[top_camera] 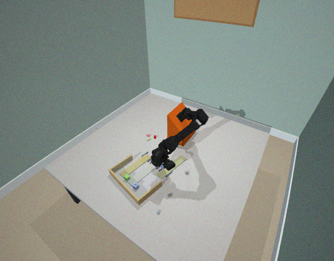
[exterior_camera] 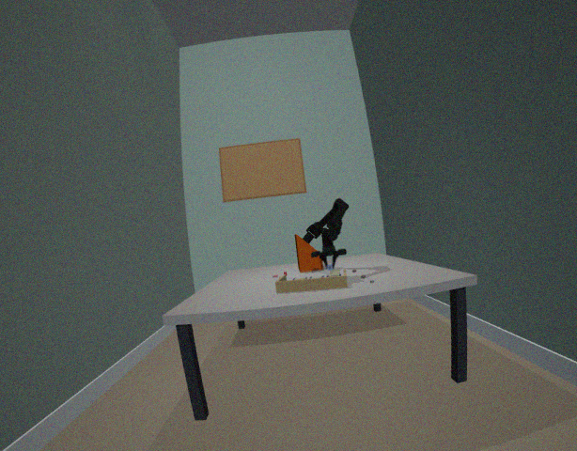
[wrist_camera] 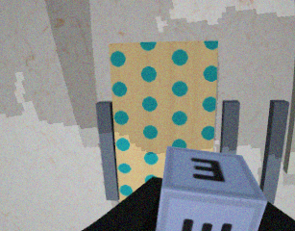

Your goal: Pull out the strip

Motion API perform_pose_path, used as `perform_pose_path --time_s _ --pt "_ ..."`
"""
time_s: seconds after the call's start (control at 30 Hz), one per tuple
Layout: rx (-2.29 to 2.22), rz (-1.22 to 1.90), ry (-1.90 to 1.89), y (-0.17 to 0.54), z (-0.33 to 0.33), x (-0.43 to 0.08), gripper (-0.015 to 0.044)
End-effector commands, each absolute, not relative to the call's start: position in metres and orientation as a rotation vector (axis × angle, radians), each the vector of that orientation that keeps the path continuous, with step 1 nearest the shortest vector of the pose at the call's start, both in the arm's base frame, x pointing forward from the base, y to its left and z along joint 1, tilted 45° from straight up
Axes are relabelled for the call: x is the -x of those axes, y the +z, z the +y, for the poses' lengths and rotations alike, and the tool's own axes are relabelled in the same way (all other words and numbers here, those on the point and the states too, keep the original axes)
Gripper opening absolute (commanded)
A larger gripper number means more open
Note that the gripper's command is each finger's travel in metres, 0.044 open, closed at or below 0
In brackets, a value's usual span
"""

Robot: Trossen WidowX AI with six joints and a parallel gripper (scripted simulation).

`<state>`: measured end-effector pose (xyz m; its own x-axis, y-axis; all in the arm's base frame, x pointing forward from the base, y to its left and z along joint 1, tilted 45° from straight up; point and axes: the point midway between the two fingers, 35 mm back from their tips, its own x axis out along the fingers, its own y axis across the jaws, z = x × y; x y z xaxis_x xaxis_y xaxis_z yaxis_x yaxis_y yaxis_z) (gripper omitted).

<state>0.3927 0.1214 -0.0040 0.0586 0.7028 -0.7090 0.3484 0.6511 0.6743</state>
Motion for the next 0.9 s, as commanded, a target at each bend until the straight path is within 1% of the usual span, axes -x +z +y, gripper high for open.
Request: perform_pose_path --time_s 0.0,0.13,0.87 --pt "-0.909 1.543 0.335 0.000 0.114 -0.381 0.0000" --pt "-0.909 1.544 0.335 -0.001 0.113 -0.375 0.0000" --pt "-0.910 1.549 0.332 -0.017 0.105 -0.302 0.0000"
